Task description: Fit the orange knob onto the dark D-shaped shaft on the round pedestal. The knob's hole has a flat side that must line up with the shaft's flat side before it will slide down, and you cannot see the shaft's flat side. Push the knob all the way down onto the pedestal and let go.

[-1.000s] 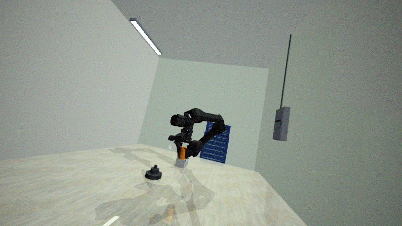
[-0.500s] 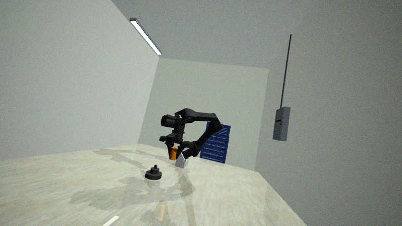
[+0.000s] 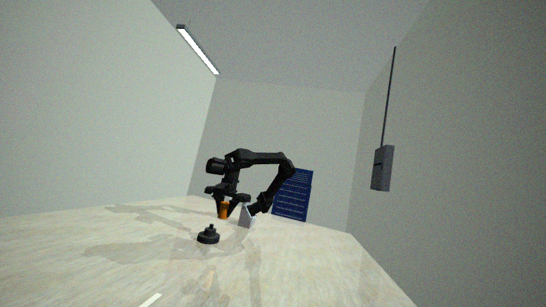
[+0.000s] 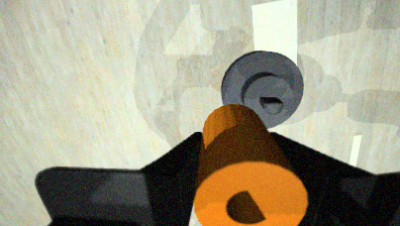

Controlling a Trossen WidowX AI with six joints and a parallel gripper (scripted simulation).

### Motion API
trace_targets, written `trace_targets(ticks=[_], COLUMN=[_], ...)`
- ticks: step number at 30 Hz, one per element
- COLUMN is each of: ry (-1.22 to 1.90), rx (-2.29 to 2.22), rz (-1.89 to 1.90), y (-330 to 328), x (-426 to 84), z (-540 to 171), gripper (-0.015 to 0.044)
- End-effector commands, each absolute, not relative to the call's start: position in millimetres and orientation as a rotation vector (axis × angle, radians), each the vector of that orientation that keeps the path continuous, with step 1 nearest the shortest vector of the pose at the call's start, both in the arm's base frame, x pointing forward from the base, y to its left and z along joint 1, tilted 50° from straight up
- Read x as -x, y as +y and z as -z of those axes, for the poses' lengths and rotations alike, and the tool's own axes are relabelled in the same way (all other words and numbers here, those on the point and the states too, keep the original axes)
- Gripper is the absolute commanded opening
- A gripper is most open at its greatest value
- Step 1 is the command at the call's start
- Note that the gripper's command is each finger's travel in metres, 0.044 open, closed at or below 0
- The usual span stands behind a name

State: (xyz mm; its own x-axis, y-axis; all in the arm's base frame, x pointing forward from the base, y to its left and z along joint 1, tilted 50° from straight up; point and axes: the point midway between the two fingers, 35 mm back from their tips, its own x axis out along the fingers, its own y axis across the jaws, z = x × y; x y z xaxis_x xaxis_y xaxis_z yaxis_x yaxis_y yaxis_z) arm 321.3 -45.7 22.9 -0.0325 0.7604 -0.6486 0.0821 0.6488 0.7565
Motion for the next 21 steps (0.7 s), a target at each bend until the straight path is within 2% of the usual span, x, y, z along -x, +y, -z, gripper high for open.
trace_targets(ticks=[1,21], ry=[1.513,1.510], rx=[-0.715,-0.705], rz=[-0.625,-0.636], y=[-56,-47], x=[-324,-324], z=[-13,24], gripper=[0.0000,0.0000])
